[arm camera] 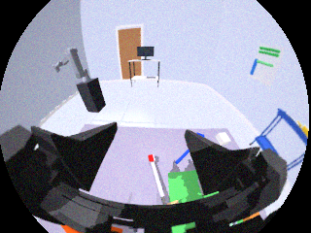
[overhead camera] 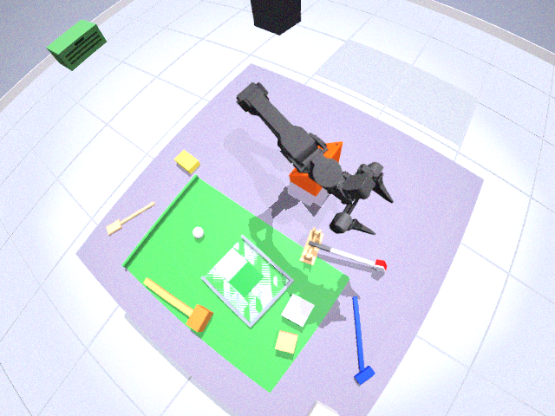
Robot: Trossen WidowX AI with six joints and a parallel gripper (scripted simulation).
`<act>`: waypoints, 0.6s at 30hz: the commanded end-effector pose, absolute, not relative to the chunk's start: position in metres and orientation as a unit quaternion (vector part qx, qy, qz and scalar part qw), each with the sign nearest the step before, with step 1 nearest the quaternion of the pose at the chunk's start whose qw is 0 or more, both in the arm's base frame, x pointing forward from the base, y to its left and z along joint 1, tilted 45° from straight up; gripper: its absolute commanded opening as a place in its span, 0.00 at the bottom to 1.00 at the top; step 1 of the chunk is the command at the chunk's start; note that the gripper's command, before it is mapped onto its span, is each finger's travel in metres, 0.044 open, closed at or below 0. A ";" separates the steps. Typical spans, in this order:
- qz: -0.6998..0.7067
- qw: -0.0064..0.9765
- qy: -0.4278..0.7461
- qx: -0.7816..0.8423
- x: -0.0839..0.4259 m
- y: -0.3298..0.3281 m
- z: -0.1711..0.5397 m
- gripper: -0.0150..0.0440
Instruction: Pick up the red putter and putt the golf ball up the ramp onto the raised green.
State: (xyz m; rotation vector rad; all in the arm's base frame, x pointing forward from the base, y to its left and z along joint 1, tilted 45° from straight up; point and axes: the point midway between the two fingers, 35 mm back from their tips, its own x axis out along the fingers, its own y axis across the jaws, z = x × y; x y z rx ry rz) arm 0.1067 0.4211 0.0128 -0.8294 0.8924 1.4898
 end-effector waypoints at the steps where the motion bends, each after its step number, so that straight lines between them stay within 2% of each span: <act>1: 0.602 0.543 0.402 -0.426 0.137 0.381 -0.034 1.00; 10: 0.549 0.420 0.458 -0.559 0.191 0.264 -0.111 1.00; 15: 0.543 0.320 0.493 -0.600 0.193 0.195 -0.140 1.00; 18: 0.544 0.307 0.497 -0.603 0.193 0.186 -0.142 1.00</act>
